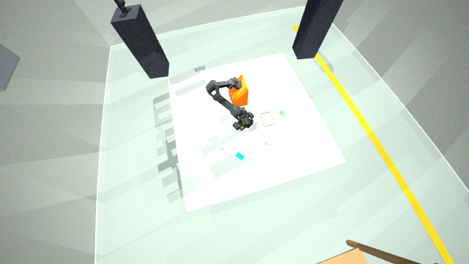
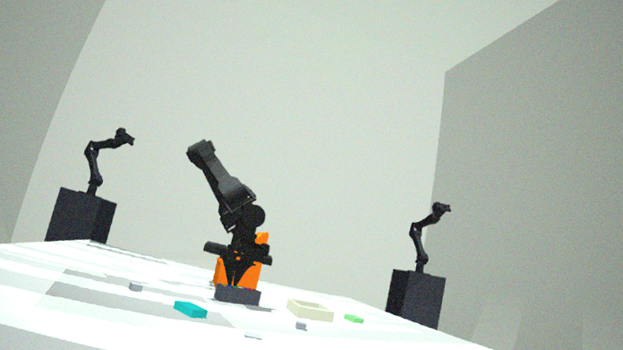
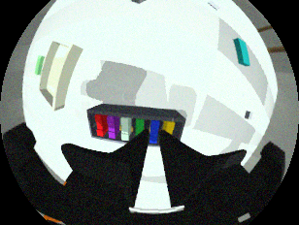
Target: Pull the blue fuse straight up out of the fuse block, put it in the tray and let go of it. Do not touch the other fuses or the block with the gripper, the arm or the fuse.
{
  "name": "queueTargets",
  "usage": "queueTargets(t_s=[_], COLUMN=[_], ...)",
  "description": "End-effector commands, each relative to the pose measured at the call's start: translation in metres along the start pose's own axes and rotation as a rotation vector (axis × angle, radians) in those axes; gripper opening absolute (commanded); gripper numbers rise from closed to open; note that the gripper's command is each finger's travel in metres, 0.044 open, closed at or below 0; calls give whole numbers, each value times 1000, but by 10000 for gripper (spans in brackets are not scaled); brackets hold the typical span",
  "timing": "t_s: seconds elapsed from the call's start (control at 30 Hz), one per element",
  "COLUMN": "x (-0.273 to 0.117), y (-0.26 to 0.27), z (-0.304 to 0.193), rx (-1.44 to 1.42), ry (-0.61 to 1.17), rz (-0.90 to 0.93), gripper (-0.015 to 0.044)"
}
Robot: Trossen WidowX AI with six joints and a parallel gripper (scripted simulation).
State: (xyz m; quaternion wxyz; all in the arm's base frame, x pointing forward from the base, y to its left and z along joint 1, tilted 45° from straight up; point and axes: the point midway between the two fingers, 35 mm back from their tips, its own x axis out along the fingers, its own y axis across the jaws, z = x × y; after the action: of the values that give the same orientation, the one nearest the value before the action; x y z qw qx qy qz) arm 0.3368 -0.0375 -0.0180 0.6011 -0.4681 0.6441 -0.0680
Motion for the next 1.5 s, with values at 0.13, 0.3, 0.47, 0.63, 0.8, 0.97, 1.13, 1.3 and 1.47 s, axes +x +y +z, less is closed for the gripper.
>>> queueTargets(t_s=[0.13, 0.3, 0.47, 0.63, 0.8, 0.97, 1.13, 1.3, 1.47], x=[8, 8, 8, 7, 7, 7, 5, 3, 0], y=[0, 0, 0, 0, 0, 0, 0, 0, 0], z=[-2, -2, -2, -1, -1, -1, -1, -1, -1], rx=[-4, -4, -4, 0, 0, 0, 0, 0, -1], ry=[6, 6, 6, 3, 3, 3, 3, 3, 3], rz=[-2, -2, -2, 1, 1, 1, 1, 1, 1], gripper=[63, 63, 63, 36, 3, 0, 0, 0, 0])
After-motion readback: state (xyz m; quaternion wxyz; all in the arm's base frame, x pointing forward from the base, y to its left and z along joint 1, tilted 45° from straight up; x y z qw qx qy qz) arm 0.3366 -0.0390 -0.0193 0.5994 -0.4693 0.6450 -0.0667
